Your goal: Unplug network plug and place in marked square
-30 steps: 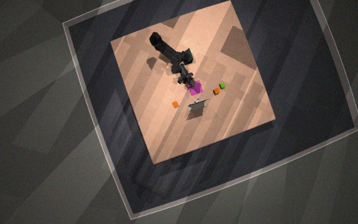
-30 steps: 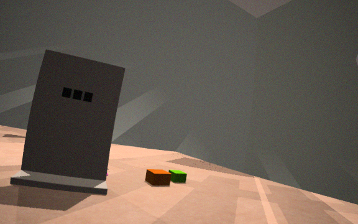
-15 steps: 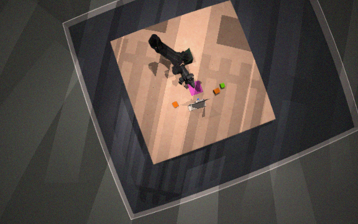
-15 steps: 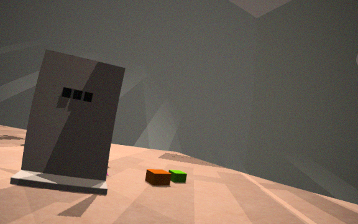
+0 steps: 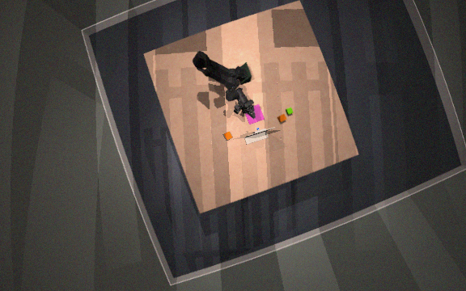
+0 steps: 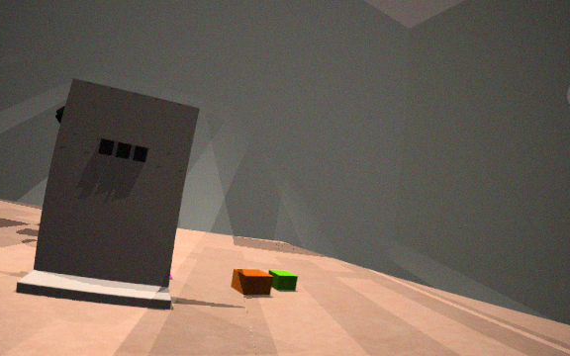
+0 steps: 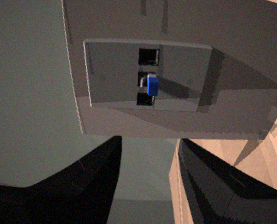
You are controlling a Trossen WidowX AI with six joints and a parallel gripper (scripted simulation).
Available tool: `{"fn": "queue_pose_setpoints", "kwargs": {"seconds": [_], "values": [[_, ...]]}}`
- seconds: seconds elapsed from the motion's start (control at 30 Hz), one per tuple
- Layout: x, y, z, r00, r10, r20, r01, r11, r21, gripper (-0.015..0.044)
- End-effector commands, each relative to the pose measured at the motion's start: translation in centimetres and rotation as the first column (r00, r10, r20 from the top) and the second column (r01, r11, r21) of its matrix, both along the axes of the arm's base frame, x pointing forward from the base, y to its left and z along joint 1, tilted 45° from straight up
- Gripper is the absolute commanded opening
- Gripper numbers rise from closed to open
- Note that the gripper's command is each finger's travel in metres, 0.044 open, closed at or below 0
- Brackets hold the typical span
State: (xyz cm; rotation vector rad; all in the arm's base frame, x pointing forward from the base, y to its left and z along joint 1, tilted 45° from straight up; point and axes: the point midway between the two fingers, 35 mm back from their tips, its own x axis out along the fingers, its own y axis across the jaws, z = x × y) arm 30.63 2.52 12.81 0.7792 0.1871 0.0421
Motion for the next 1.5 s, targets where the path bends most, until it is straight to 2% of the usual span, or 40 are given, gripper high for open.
{"fn": "queue_pose_setpoints", "kwargs": {"seconds": [0.0,1.47], "values": [[0.8,-0.1,0.0,1.0,0.0,0.007,0.0,1.0,0.003,0.0156],[6.9,-0.6,0.1,1.0,0.0,0.013,0.0,1.0,0.003,0.0156]]}}
